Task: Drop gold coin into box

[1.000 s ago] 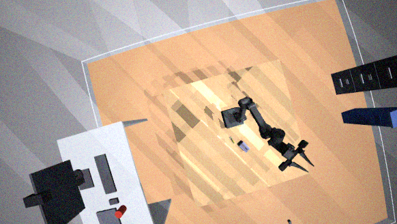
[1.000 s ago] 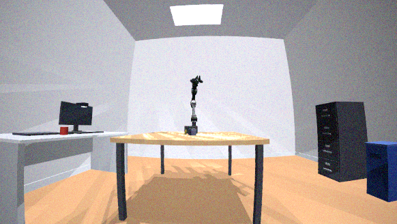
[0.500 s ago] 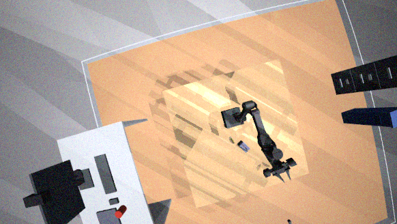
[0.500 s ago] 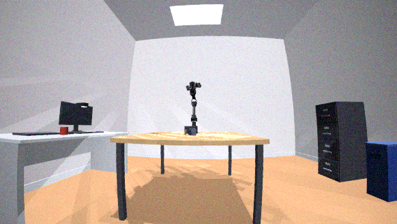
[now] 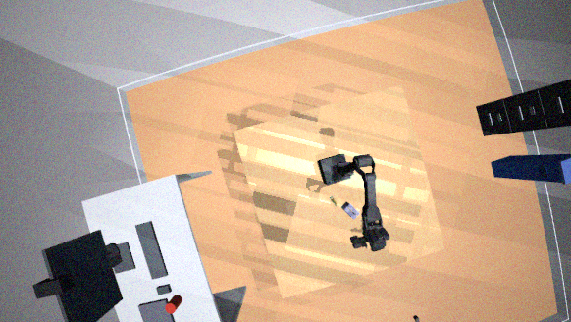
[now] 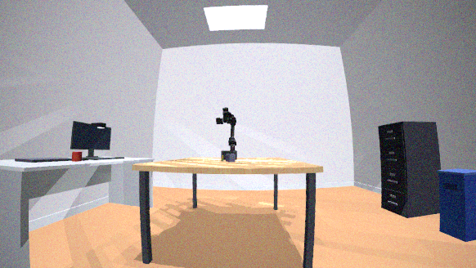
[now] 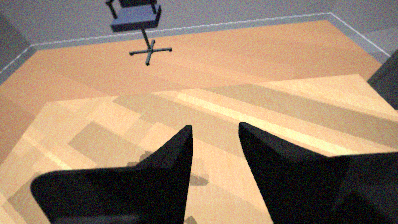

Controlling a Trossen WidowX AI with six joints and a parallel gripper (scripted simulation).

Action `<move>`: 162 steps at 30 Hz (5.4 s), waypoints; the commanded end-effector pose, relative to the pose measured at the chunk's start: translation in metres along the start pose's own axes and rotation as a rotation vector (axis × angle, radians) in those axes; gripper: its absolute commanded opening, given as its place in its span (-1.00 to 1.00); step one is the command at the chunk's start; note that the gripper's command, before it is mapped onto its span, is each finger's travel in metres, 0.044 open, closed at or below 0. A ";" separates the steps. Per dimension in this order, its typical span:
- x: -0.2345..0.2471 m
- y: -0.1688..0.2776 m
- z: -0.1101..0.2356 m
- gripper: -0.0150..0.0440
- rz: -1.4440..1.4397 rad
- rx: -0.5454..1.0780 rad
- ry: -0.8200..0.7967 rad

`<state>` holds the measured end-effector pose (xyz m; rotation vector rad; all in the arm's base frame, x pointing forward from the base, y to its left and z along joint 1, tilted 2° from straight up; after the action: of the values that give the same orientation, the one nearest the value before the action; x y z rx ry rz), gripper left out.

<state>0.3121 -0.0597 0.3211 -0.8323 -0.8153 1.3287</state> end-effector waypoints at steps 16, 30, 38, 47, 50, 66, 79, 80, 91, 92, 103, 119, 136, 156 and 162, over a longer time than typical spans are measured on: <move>-0.056 0.172 -0.019 0.05 0.327 1.067 -0.130; -0.056 0.204 -0.034 0.05 0.327 1.067 -0.130; -0.056 0.219 -0.041 0.05 0.327 1.067 -0.130; -0.057 0.231 -0.049 0.05 0.327 1.067 -0.130; -0.058 0.235 -0.051 0.05 0.327 1.067 -0.130; -0.059 0.258 -0.064 0.05 0.327 1.067 -0.130; -0.059 0.276 -0.072 0.05 0.327 1.068 -0.130; -0.059 0.278 -0.072 0.05 0.327 1.068 -0.130; -0.059 0.280 -0.073 -0.49 0.327 1.068 -0.130; -0.059 0.280 -0.073 -0.49 0.327 1.068 -0.130; -0.059 0.274 -0.071 -0.49 0.327 1.068 -0.130; -0.058 0.238 -0.055 -0.49 0.327 1.067 -0.130; -0.055 0.201 -0.031 -0.49 0.327 1.067 -0.130; -0.050 0.192 -0.034 -0.49 0.481 1.058 -0.222; -0.042 0.187 -0.043 -0.49 0.480 1.057 -0.220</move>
<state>0.2513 -0.0969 0.1343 -0.0098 0.0188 2.0019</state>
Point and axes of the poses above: the point midway between the two fingers, 35 mm back from their tips, its own z axis back along the fingers, its own x axis across the jaws, y = z × x, the point moved 10 cm from there along z, back along the fingers
